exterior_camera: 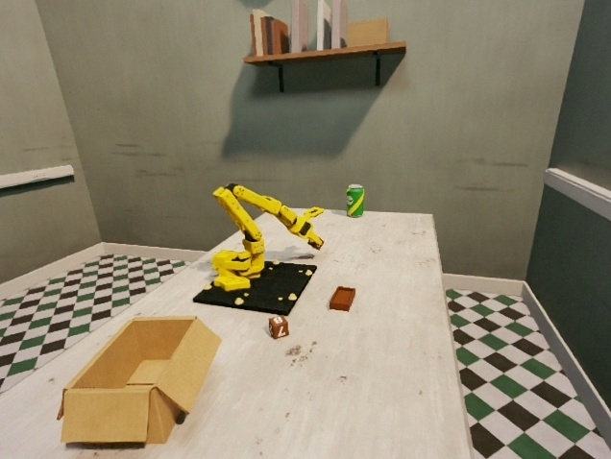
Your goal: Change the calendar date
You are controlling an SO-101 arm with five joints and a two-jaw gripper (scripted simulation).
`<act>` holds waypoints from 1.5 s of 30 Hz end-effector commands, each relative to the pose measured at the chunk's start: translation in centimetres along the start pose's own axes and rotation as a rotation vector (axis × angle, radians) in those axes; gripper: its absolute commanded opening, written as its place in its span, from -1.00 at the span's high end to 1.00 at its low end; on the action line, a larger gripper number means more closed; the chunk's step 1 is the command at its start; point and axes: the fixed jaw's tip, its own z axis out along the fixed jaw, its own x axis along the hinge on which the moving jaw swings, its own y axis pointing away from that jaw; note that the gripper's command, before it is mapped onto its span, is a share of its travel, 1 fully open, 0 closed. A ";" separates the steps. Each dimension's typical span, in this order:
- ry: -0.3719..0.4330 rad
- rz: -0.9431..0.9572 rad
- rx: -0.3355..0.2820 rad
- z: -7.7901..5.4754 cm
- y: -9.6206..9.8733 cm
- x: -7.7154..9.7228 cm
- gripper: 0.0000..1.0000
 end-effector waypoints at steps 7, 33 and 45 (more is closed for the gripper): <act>-0.033 0.014 0.005 0.0 -0.2 -0.1 1.00; -0.325 0.024 0.004 0.8 -0.3 -0.4 1.00; -0.406 0.026 0.003 0.3 -0.3 -0.4 1.00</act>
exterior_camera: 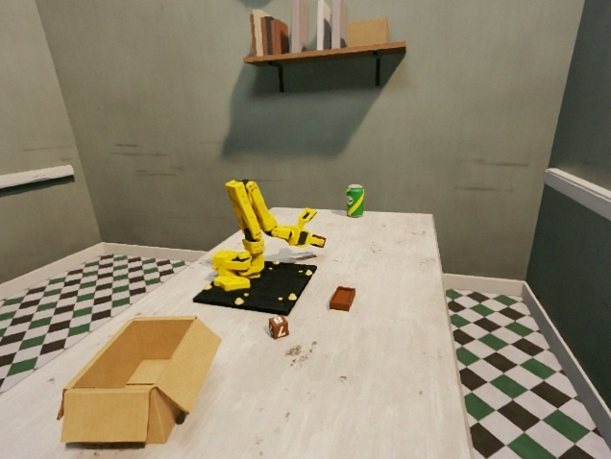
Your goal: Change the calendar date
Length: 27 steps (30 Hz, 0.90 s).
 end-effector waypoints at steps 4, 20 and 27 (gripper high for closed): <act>-0.009 0.011 0.007 -0.1 -0.2 0.1 1.00; -0.009 0.011 0.007 -0.1 -0.2 0.1 1.00; -0.012 0.017 0.022 -0.2 -0.6 0.2 1.00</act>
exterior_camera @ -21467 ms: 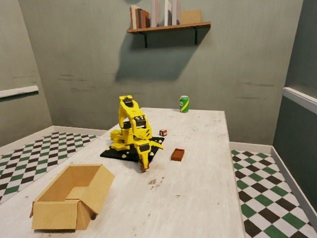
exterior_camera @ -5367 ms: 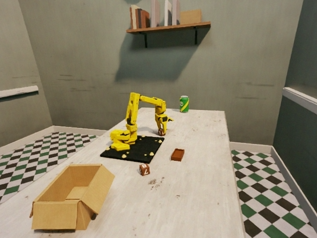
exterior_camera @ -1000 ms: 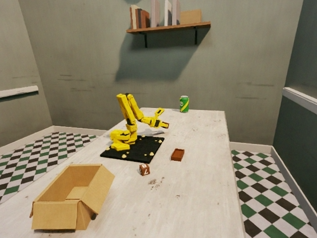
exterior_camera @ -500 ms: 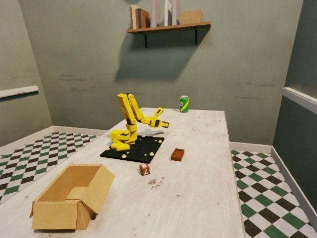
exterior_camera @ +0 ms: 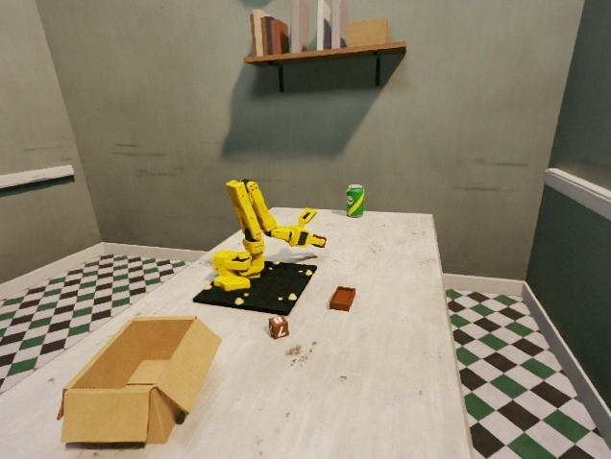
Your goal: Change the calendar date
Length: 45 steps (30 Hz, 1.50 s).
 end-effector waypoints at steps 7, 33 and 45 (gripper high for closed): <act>0.006 0.011 0.009 -0.1 -0.2 0.2 1.00; 0.006 0.011 0.009 0.1 -0.2 0.8 1.00; 0.006 0.011 0.009 0.3 -0.2 1.3 1.00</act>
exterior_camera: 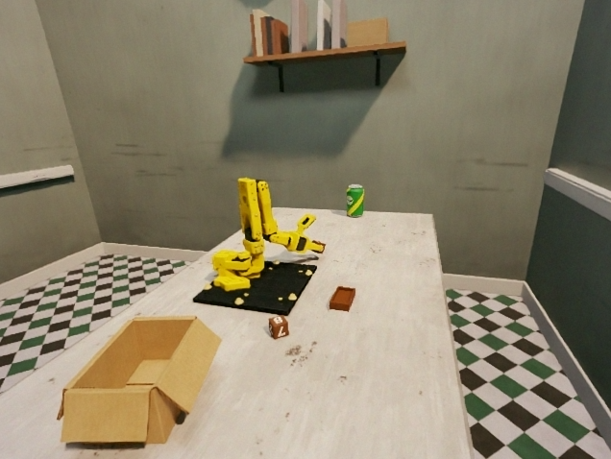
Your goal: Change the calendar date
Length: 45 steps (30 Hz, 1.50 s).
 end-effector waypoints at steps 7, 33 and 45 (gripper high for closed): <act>-0.021 0.010 0.006 0.2 -0.2 -0.2 1.00; -0.021 0.010 0.005 0.6 -0.2 0.7 1.00; -0.021 0.010 0.005 0.8 -0.2 1.1 1.00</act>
